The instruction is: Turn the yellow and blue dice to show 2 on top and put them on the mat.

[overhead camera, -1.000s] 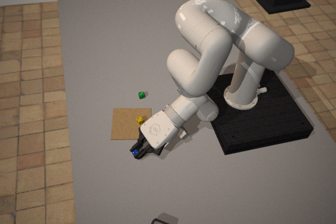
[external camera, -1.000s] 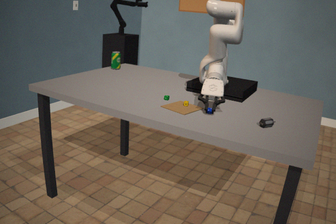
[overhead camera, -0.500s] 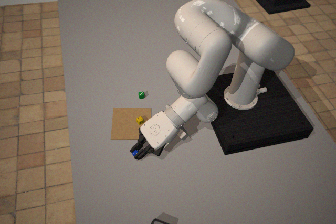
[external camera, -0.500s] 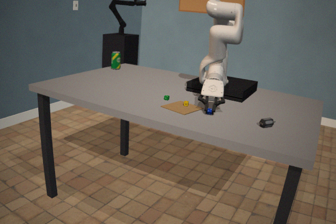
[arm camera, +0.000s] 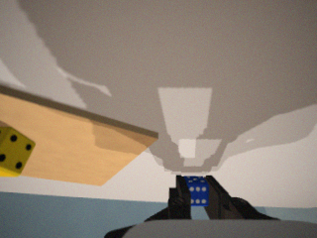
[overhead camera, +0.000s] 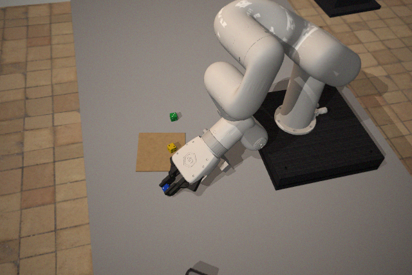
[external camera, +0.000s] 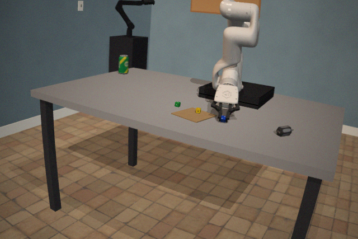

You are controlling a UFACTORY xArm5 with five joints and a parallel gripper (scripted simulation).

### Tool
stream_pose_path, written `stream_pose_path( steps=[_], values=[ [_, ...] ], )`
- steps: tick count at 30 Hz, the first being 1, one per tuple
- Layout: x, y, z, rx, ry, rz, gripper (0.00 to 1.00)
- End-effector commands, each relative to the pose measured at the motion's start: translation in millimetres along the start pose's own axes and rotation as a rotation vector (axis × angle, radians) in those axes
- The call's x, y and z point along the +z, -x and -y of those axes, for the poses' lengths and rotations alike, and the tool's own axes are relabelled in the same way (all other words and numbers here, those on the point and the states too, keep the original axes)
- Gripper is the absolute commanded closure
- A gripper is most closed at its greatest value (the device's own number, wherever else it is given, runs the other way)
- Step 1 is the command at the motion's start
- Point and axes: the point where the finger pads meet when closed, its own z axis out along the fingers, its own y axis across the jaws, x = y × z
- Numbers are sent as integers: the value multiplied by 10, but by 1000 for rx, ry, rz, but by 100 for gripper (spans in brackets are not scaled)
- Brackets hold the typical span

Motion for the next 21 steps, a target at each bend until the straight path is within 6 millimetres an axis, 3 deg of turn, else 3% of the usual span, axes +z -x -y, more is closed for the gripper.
stream_pose_path(
  steps=[1,11,15,21],
  values=[
    [-1,8,0,0,0,2,85],
    [-1,8,0,0,0,2,85],
    [-1,8,0,0,0,2,77],
    [-1,8,0,0,0,2,72]
  ],
)
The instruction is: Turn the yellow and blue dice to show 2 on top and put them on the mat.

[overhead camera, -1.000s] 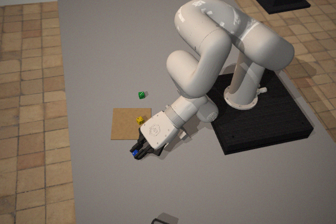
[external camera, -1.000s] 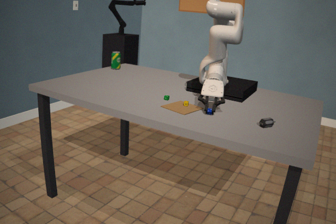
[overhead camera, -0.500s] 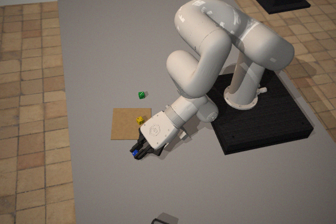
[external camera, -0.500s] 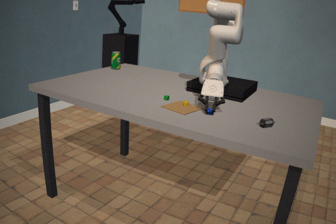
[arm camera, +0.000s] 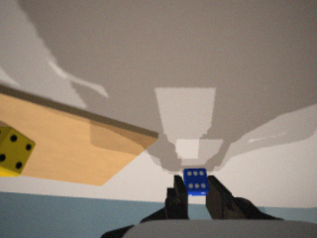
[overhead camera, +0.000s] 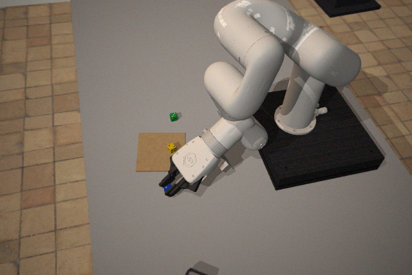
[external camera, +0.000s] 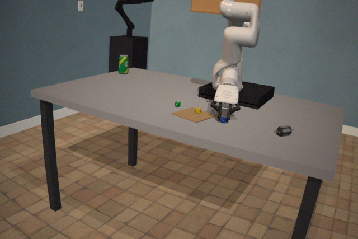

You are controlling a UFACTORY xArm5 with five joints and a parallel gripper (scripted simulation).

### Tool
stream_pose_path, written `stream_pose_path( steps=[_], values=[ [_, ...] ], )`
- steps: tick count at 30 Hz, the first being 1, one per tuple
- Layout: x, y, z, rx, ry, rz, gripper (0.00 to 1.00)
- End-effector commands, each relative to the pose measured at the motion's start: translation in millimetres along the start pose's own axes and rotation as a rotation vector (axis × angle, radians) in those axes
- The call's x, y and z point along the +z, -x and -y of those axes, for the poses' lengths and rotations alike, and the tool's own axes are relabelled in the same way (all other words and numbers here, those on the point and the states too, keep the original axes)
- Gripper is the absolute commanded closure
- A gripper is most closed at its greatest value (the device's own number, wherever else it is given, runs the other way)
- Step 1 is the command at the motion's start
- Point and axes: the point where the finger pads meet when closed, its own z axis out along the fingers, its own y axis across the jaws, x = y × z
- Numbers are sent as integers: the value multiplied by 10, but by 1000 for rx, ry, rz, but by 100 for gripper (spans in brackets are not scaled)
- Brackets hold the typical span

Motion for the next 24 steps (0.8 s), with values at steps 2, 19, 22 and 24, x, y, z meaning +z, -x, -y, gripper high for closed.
stream_pose_path(
  steps=[2,19,22,24],
  values=[
    [-1,8,0,0,0,2,68],
    [-1,8,0,0,0,2,64],
    [-1,8,0,0,0,2,64],
    [-1,8,0,0,0,2,64]
  ],
)
